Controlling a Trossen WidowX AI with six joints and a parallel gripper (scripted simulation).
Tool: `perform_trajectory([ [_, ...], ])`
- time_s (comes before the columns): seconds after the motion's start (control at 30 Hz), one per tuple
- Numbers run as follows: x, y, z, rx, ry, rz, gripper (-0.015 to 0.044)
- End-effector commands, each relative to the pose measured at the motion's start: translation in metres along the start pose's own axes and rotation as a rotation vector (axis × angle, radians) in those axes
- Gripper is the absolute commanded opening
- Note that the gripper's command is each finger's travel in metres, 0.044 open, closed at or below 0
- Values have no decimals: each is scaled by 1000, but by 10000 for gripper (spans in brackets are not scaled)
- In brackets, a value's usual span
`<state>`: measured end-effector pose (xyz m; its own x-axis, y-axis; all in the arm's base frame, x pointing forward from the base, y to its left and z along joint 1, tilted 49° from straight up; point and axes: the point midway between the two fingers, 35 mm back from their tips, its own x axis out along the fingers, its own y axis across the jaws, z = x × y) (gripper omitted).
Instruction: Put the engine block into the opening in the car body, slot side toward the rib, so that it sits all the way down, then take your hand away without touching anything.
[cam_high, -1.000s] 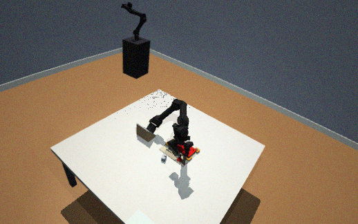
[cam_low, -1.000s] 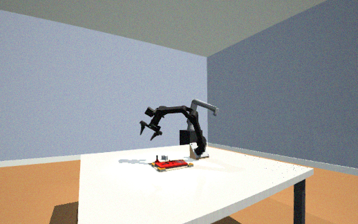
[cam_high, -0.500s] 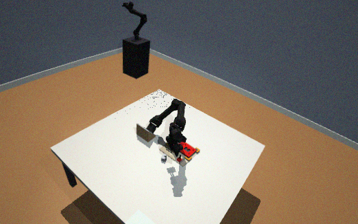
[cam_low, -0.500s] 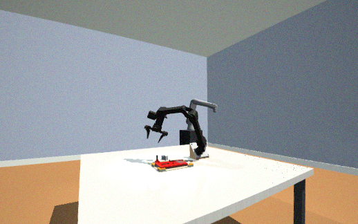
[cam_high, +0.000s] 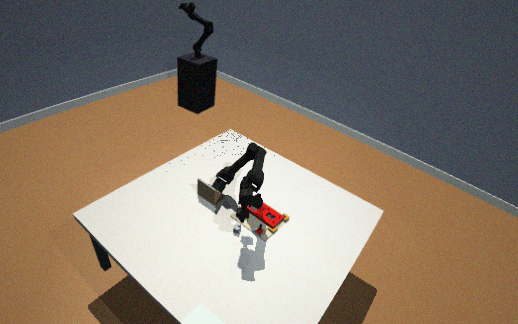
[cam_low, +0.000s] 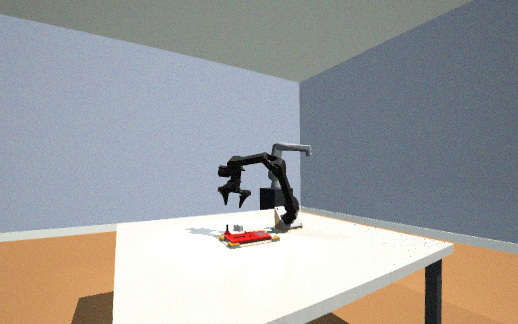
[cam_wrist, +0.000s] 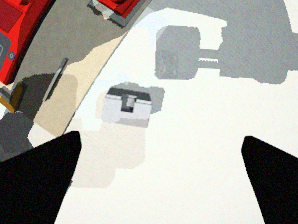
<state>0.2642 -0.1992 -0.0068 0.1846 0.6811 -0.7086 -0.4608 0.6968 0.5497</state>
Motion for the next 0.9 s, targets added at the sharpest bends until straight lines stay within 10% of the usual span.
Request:
perform_trajectory([
  [0.0,4,14,-16,132,37,71,440],
  [0.87,84,27,-24,169,47,93,440],
])
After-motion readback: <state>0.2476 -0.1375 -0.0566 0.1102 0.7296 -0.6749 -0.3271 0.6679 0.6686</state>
